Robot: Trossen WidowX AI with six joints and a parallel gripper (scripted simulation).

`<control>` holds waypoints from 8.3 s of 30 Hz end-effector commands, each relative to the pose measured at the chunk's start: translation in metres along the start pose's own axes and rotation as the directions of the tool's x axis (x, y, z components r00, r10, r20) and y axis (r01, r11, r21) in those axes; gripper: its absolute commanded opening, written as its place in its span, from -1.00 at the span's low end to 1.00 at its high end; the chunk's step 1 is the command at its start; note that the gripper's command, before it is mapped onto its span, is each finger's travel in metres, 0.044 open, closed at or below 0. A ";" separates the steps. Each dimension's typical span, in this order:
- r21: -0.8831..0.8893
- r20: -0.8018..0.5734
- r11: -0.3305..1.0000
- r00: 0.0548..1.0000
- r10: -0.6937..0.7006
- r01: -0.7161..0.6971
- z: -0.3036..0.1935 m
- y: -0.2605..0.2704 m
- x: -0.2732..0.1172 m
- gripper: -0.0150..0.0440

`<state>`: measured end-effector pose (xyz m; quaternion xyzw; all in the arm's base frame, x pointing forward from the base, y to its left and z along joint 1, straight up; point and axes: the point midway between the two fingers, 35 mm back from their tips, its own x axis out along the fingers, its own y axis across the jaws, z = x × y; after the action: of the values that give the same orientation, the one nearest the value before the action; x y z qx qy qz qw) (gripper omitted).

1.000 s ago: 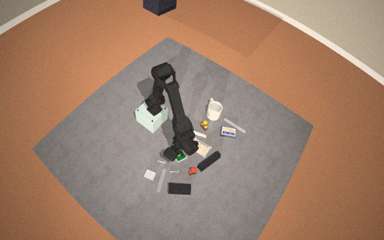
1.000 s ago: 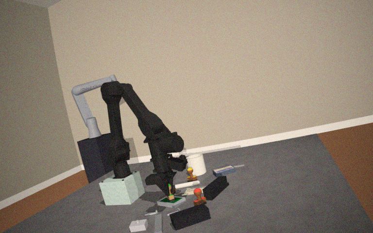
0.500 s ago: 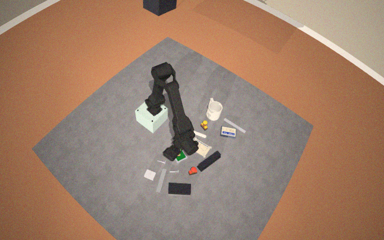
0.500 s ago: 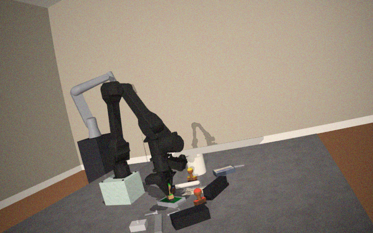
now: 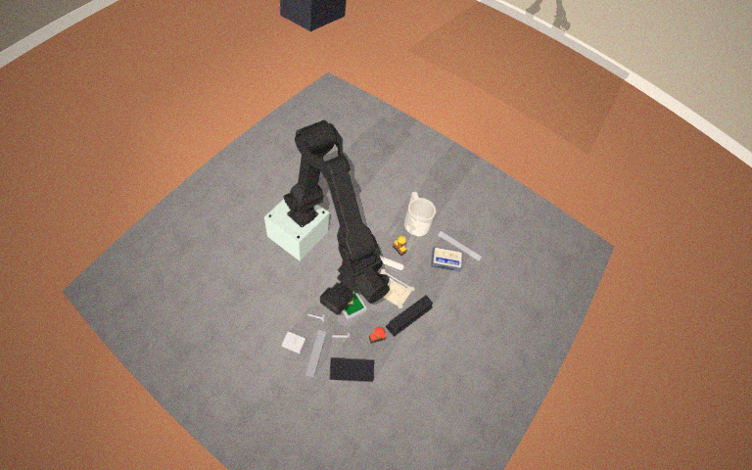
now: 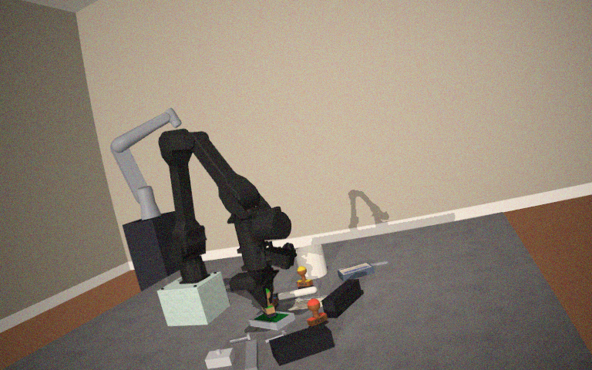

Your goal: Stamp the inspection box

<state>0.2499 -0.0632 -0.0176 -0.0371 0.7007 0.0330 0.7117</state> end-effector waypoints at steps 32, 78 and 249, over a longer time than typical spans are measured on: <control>-0.040 0.010 0.999 1.000 -0.002 0.002 0.007 0.004 -0.049 -0.49; -0.653 0.018 0.757 1.000 0.011 0.003 0.081 0.120 -0.040 -0.49; -0.653 0.016 0.757 1.000 0.017 -0.002 0.080 0.121 0.024 -0.49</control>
<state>0.3181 0.0644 -0.0366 -0.2788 0.6381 0.2767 0.6622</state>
